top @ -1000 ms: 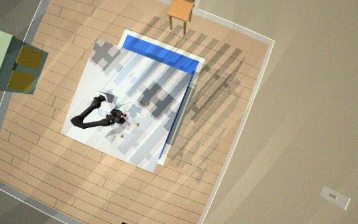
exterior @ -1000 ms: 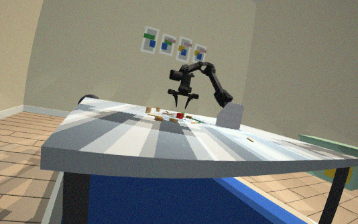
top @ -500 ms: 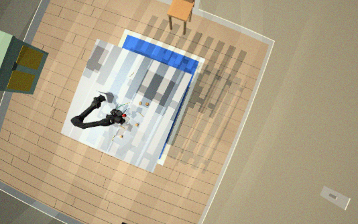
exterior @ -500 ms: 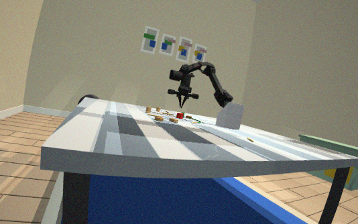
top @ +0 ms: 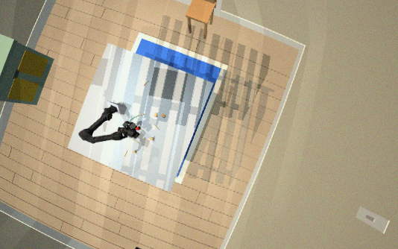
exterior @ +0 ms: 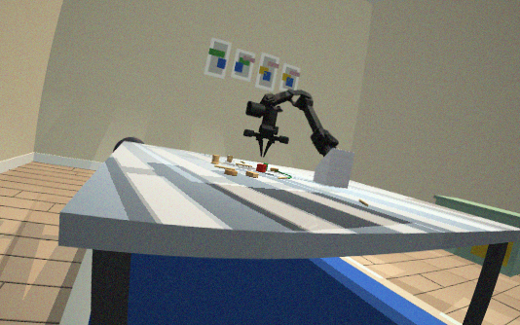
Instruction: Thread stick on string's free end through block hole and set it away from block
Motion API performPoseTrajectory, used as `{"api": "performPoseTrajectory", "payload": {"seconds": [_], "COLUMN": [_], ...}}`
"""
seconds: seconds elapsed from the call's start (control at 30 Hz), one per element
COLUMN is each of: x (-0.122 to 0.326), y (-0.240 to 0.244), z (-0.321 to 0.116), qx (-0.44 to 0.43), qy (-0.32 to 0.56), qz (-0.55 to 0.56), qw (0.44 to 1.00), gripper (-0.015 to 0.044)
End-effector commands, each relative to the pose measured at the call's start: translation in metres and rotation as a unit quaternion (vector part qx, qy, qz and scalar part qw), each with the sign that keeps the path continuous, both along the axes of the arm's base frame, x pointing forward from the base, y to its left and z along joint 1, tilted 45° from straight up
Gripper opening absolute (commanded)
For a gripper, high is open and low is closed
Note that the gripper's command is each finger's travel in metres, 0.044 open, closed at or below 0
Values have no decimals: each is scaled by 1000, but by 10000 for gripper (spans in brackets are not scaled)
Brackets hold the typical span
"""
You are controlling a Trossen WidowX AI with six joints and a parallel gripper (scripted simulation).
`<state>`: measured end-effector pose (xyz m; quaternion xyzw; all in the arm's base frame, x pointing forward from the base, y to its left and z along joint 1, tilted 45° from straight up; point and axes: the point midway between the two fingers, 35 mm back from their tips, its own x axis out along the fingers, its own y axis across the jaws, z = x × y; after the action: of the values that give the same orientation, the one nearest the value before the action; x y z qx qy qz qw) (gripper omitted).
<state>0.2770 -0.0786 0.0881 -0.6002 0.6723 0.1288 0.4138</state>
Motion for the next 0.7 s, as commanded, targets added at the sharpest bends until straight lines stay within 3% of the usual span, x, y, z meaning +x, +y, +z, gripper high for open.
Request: {"api": "performPoseTrajectory", "payload": {"seconds": [0.0, 0.17, 0.23, 0.53, 0.67], "x": [0, 0, 0, 0, 0], "y": [0, 0, 0, 0, 0], "z": [0, 0, 0, 0, 0], "qx": [0, 0, 0, 0, 0], "qy": [0, 0, 0, 0, 0], "qz": [0, 0, 0, 0, 0], "qw": [1000, 1000, 1000, 1000, 1000], "gripper": [105, 236, 241, 4, 0]}}
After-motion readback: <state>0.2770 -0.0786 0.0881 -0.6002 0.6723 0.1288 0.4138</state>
